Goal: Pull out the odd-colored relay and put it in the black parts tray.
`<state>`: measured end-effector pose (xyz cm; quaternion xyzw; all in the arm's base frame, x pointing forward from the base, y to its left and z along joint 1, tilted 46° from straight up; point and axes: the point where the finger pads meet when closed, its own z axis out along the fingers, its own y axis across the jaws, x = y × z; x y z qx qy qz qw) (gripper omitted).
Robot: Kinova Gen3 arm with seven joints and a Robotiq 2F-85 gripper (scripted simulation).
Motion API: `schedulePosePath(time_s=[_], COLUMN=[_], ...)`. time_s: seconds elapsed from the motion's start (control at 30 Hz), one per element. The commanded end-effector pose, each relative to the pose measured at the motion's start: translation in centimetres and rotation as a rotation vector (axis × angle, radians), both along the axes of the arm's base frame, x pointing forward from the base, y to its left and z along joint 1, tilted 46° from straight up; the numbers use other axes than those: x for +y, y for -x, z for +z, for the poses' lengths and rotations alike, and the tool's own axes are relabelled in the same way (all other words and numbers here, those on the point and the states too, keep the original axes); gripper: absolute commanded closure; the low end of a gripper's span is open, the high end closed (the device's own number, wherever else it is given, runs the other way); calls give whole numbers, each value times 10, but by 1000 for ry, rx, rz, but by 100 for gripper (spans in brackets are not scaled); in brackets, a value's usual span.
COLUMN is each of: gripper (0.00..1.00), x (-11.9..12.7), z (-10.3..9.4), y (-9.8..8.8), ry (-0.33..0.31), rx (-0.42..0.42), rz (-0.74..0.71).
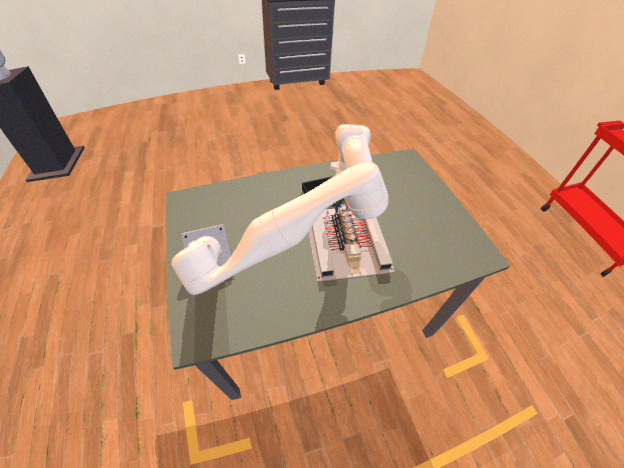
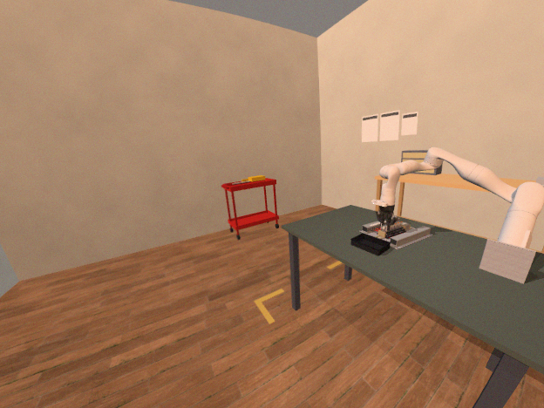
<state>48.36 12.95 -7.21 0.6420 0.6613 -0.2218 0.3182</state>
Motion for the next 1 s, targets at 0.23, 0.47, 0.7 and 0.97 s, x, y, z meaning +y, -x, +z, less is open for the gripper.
schedulePosePath(time_s=[0.23,0.47,0.7,0.97], gripper=[100,100,100,100], x=[2,4,8,16], z=[1,3,8,16], y=[0,0,1,2], ry=[-1,-1,-1,-1], rx=[-1,-1,-1,-1], rz=[1,1,1,1])
